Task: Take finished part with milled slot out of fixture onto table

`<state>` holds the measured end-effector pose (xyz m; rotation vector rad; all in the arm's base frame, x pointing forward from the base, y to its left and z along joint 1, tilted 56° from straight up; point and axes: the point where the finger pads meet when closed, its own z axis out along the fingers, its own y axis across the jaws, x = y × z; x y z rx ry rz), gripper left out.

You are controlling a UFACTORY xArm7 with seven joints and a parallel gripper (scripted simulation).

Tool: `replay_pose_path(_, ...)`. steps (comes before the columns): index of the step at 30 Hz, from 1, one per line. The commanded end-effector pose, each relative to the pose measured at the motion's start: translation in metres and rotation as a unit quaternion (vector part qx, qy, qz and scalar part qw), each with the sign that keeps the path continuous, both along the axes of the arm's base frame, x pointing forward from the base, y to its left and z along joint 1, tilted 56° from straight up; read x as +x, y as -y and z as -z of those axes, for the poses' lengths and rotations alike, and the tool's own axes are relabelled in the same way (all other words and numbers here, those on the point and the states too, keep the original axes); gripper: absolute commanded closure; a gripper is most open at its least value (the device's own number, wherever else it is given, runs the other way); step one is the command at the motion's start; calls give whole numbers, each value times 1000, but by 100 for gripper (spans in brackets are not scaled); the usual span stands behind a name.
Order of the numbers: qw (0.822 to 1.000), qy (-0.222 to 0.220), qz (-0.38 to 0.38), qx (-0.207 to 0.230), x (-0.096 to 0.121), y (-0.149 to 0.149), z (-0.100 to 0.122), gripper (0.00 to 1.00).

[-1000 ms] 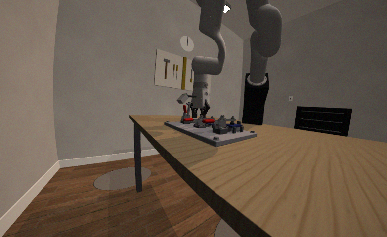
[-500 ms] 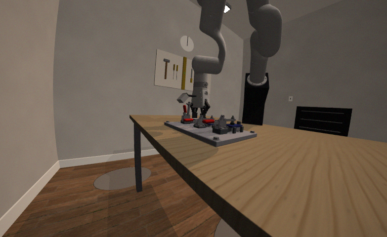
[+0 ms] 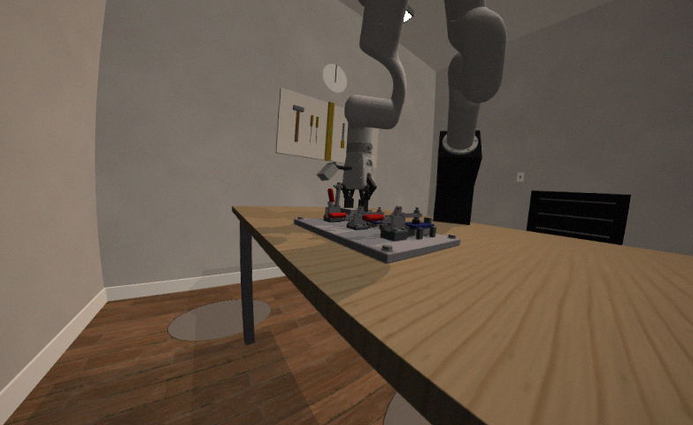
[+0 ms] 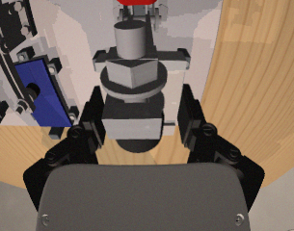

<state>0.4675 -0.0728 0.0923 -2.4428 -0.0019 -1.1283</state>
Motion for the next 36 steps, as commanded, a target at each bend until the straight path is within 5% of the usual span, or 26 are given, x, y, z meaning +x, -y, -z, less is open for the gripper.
replay_pose_path(1, 1000, 0, 2, -1, -3, 4, -3, 100)
replay_pose_path(36, 1000, 0, 2, -1, -16, 10, -12, 100)
